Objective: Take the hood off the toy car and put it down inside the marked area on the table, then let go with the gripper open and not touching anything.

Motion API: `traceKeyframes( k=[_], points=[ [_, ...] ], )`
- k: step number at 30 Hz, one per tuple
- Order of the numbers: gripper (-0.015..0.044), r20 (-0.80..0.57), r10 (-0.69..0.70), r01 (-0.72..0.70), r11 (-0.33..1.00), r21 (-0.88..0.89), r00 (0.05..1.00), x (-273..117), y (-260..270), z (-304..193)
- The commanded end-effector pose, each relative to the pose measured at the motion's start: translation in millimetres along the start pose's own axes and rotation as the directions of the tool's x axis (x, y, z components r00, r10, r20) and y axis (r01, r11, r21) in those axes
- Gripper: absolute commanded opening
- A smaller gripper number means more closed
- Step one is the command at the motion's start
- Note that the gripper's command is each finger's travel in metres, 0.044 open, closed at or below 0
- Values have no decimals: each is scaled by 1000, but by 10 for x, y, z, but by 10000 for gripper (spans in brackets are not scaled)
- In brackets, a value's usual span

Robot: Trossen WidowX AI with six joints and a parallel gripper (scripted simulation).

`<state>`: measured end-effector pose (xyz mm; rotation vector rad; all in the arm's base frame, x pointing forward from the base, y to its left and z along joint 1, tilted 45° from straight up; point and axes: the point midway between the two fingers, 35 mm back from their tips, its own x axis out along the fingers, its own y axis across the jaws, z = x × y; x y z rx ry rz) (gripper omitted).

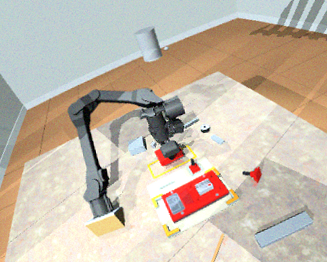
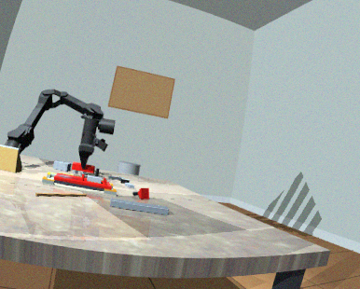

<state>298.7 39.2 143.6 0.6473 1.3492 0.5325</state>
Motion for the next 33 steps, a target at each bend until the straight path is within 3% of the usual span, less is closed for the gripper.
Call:
traceKeyframes(
  k=[1, 33],
  points=[
    [0, 0, 3, -3, 1000, 3, 1000, 28, 5, -6],
    [0, 0, 6, -6, 1000, 3, 1000, 180, 13, -18]
  ],
)
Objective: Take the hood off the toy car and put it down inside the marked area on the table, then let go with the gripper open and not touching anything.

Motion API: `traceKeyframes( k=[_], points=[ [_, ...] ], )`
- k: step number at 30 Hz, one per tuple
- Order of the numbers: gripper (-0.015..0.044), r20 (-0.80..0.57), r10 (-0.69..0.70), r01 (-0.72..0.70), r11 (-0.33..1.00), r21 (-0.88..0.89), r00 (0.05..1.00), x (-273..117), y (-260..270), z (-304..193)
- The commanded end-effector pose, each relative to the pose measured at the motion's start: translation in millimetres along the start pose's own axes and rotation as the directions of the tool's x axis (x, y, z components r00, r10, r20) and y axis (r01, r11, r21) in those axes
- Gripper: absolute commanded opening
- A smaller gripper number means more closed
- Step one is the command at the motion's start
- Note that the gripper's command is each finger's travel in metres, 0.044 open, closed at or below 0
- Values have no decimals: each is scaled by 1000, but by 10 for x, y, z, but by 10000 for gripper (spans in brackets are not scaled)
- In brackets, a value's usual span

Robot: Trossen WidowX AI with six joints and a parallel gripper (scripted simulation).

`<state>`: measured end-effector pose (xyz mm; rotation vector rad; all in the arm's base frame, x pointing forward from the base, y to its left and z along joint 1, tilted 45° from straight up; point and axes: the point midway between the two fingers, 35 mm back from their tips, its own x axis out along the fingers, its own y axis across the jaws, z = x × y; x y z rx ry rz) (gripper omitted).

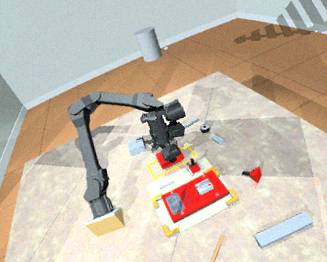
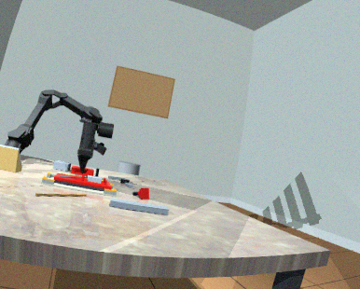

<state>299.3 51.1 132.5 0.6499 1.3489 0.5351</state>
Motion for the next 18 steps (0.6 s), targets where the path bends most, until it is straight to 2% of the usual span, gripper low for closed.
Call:
traceKeyframes(
  k=[1, 18],
  points=[
    [0, 1, 3, -3, 1000, 3, 1000, 23, 4, 0],
    [0, 1, 3, -3, 1000, 3, 1000, 106, 5, 0]
  ],
)
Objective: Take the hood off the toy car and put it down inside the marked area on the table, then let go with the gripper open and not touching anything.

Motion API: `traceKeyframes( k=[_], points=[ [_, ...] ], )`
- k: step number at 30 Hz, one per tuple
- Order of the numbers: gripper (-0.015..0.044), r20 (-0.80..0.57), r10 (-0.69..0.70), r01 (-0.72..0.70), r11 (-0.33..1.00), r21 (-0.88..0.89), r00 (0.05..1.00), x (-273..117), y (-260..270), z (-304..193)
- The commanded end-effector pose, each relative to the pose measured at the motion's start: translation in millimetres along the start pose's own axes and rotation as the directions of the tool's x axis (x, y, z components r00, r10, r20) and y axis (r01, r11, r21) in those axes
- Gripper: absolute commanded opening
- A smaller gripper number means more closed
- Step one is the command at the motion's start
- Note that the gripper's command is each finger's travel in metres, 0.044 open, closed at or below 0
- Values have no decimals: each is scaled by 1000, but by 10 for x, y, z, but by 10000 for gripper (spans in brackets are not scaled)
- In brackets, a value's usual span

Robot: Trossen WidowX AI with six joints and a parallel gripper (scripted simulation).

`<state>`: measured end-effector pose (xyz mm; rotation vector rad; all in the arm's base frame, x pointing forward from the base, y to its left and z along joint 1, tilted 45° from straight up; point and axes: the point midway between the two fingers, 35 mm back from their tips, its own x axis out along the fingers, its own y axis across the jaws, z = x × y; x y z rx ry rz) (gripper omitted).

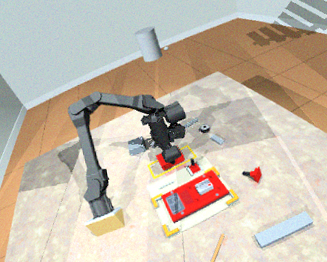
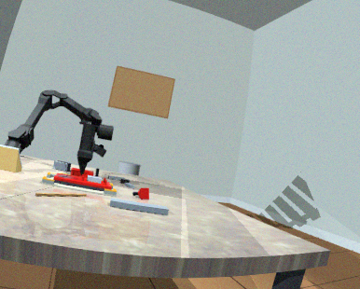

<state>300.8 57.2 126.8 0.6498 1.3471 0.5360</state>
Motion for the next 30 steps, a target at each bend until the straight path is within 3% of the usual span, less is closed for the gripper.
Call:
traceKeyframes(
  k=[1, 14, 30],
  points=[
    [0, 0, 2, -2, 1000, 4, 1000, 26, 1, -1],
    [0, 0, 3, -3, 1000, 4, 1000, 87, 3, -3],
    [420, 0, 1, -1, 1000, 0, 1000, 68, 2, -2]
  ],
)
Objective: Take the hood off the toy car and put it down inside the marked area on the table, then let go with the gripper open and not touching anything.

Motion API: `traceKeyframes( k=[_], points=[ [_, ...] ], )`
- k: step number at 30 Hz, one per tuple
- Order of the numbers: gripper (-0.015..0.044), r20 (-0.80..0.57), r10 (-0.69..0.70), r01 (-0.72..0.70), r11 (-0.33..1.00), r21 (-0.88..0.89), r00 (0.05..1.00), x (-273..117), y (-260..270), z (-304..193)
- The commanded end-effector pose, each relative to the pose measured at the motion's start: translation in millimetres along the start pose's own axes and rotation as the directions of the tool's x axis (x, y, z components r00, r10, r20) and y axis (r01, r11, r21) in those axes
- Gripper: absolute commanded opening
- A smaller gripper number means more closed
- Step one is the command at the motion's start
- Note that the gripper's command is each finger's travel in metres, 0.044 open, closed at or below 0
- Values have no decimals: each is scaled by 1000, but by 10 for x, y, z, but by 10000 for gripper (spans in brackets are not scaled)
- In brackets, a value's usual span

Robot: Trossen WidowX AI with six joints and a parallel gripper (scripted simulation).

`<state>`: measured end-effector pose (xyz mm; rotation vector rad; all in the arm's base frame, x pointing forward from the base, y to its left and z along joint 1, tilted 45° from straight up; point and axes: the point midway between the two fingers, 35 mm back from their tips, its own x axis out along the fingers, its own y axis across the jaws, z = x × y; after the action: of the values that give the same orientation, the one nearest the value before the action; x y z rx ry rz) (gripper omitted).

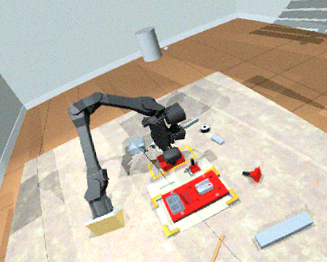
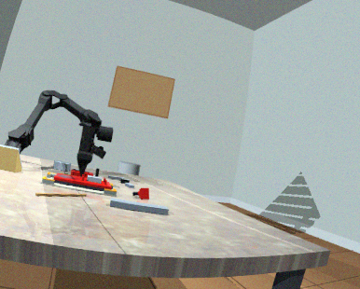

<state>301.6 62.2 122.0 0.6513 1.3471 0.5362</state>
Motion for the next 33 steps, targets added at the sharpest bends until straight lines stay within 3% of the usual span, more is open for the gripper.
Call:
traceKeyframes(
  k=[1, 12, 33],
  points=[
    [440, 0, 0, 0, 1000, -1, 1000, -15, -1, 2],
    [440, -2, 0, 0, 1000, 1, 1000, -720, -11, 3],
    [440, -2, 0, 0, 1000, 1, 1000, -735, -10, 2]
  ],
)
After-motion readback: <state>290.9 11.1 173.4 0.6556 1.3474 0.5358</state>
